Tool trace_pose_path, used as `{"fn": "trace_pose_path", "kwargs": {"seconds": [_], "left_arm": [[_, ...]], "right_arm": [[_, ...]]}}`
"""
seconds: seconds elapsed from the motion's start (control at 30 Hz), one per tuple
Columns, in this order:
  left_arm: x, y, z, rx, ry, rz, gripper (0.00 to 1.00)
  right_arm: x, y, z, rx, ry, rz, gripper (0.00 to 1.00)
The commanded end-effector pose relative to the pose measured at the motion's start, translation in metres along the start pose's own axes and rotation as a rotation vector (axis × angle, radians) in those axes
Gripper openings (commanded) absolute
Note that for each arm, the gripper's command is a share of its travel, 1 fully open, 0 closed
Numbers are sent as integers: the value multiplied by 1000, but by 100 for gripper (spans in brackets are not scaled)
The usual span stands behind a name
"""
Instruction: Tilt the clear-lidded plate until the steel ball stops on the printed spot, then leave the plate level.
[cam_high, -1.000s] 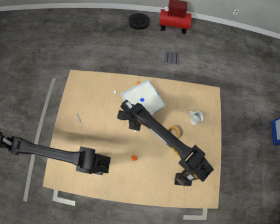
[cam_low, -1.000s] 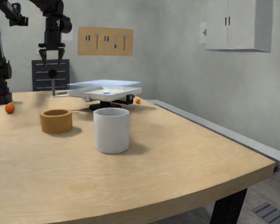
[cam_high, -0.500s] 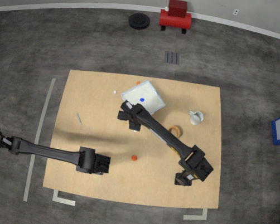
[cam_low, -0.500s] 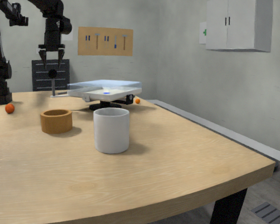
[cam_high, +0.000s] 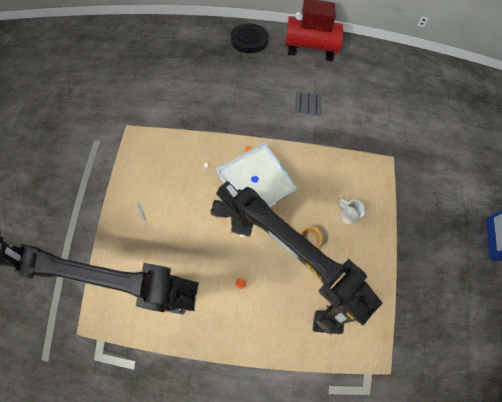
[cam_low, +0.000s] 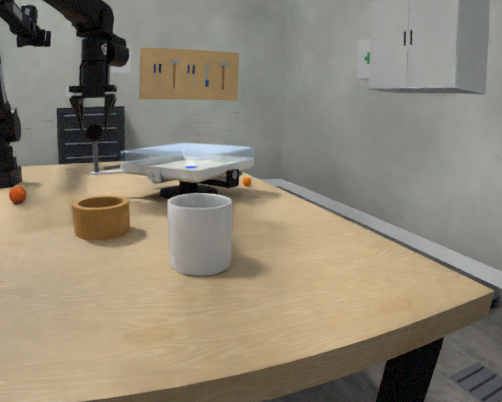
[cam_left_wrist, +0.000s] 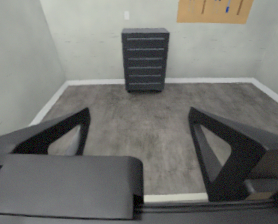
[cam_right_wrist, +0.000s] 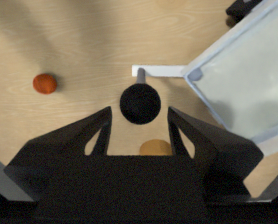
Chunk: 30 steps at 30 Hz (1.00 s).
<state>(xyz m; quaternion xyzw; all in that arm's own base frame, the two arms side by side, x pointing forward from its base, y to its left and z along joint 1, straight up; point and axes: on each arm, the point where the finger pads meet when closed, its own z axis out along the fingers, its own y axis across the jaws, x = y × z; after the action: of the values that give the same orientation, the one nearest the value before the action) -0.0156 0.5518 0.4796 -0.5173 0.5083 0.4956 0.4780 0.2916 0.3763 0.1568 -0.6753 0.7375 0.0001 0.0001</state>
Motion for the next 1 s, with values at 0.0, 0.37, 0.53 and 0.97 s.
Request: {"fn": "trace_pose_path", "kwargs": {"seconds": [0.0, 0.37, 0.53, 0.97], "left_arm": [[-20, 9, -8, -18, -52, -10, 100], [-20, 9, -8, -18, -52, -10, 100], [-20, 9, -8, -18, -52, -10, 100], [-20, 9, -8, -18, -52, -10, 100]], "right_arm": [[-5, -9, 0, 11, -16, -4, 57], [0, -7, 19, 0, 0, -4, 57], [-2, -8, 20, 2, -3, -4, 57], [-1, -7, 21, 3, -4, -4, 57]]}}
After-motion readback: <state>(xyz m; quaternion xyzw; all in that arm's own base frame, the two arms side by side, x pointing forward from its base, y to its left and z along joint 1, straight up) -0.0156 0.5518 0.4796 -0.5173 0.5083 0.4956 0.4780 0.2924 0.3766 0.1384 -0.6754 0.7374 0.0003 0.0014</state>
